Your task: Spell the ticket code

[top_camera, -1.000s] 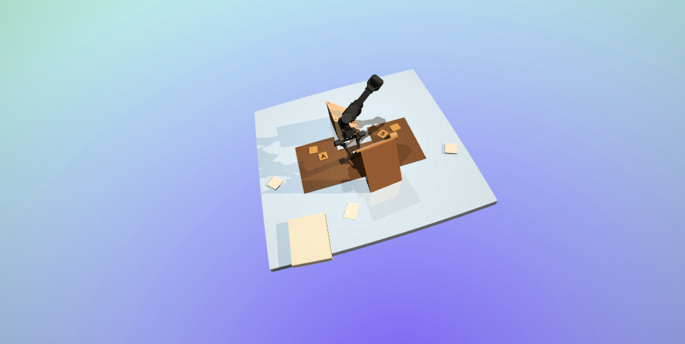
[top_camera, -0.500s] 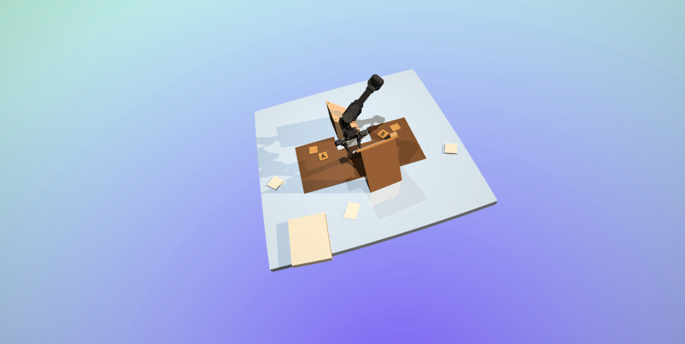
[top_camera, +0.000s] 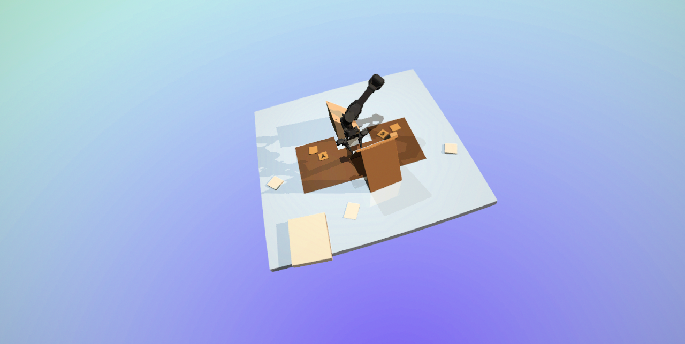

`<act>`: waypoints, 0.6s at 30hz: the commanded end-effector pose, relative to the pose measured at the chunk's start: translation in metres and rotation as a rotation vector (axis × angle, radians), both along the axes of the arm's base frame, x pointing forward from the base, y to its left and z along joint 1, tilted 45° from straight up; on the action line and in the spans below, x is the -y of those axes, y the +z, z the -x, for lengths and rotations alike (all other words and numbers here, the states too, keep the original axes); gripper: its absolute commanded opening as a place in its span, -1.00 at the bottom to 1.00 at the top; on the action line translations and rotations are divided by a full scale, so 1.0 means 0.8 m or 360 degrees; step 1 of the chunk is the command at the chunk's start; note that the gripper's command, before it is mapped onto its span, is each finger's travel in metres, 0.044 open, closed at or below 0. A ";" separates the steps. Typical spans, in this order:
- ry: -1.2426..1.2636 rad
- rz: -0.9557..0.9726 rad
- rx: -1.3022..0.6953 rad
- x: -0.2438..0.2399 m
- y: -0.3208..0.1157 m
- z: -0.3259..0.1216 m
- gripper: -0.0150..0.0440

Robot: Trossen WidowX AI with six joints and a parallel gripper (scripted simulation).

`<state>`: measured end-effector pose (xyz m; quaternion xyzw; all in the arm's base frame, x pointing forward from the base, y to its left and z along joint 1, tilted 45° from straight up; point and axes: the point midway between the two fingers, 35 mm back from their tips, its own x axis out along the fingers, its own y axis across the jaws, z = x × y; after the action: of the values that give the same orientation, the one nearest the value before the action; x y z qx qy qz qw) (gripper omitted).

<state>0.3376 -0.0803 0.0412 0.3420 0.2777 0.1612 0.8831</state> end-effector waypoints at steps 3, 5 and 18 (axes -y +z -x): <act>-0.0008 0.0003 -0.0001 -0.001 0.004 0.000 -0.49; -0.0008 0.0002 -0.0001 -0.002 0.005 0.000 -0.49; -0.0008 0.0002 -0.0002 -0.009 0.011 0.001 -0.49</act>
<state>0.3369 -0.0736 0.0485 0.3417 0.2772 0.1614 0.8834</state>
